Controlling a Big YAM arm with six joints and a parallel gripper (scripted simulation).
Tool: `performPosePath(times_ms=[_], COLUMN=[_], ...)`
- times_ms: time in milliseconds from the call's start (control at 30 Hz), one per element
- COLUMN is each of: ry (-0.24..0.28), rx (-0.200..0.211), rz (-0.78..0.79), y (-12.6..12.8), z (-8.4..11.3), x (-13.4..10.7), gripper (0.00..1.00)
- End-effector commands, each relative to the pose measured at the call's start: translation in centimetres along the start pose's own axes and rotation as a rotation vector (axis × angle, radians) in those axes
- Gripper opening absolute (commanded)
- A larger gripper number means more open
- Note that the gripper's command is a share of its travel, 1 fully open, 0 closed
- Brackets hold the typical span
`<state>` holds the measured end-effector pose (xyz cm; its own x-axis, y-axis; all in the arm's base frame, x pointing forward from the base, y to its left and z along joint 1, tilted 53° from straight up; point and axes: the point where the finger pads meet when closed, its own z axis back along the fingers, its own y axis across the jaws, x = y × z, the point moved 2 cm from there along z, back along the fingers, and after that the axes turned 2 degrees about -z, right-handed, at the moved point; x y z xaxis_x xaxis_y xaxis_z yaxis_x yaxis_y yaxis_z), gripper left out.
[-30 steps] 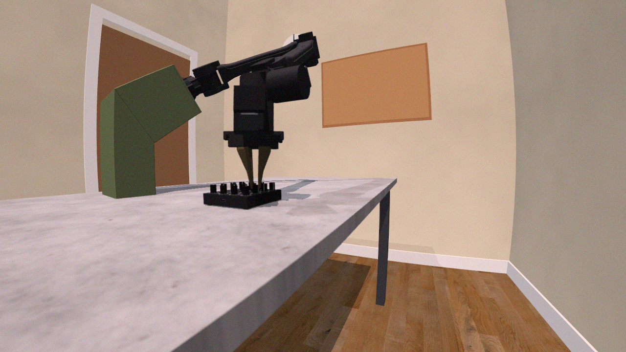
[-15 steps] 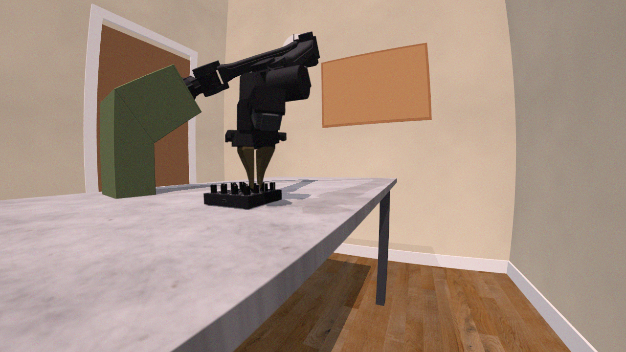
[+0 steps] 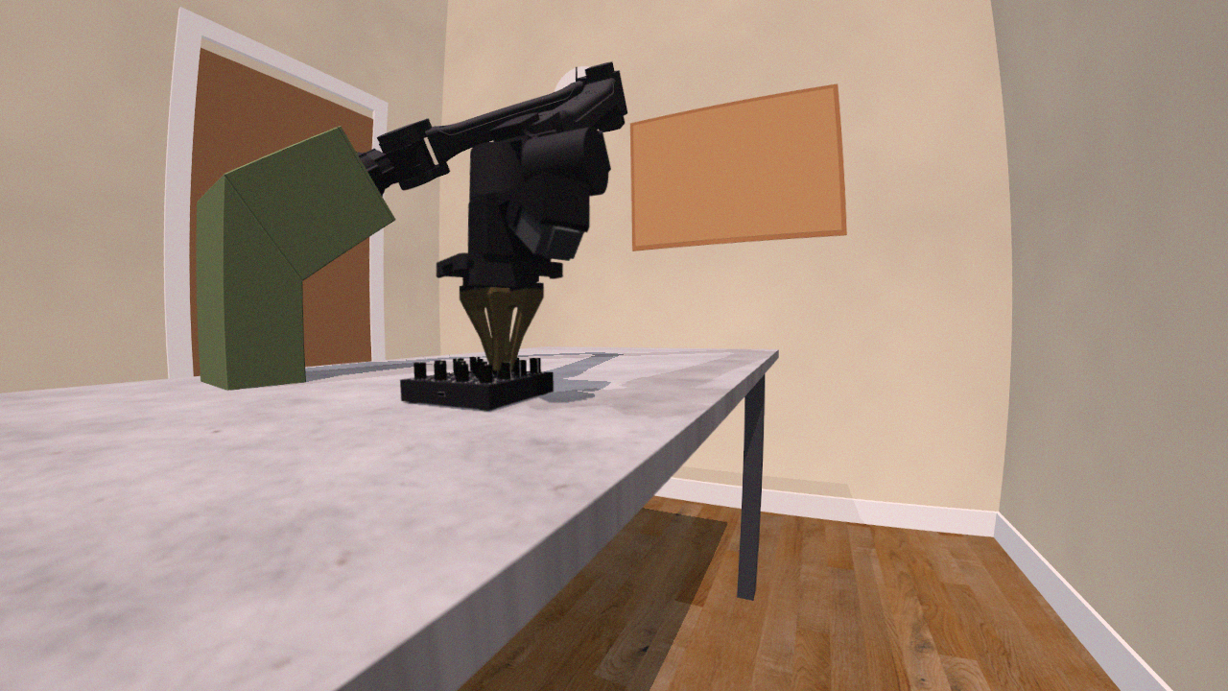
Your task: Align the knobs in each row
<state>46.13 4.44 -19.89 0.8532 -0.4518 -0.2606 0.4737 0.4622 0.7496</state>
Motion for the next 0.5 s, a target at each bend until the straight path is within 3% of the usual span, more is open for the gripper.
performPosePath(times_ms=[0, 467], ry=[-0.007, -0.006], rx=[0.007, 0.006], rz=[0.157, 0.353], y=[0.77, 0.76], z=[-0.12, -0.12], x=[0.54, 0.51], gripper=[0.09, 0.09])
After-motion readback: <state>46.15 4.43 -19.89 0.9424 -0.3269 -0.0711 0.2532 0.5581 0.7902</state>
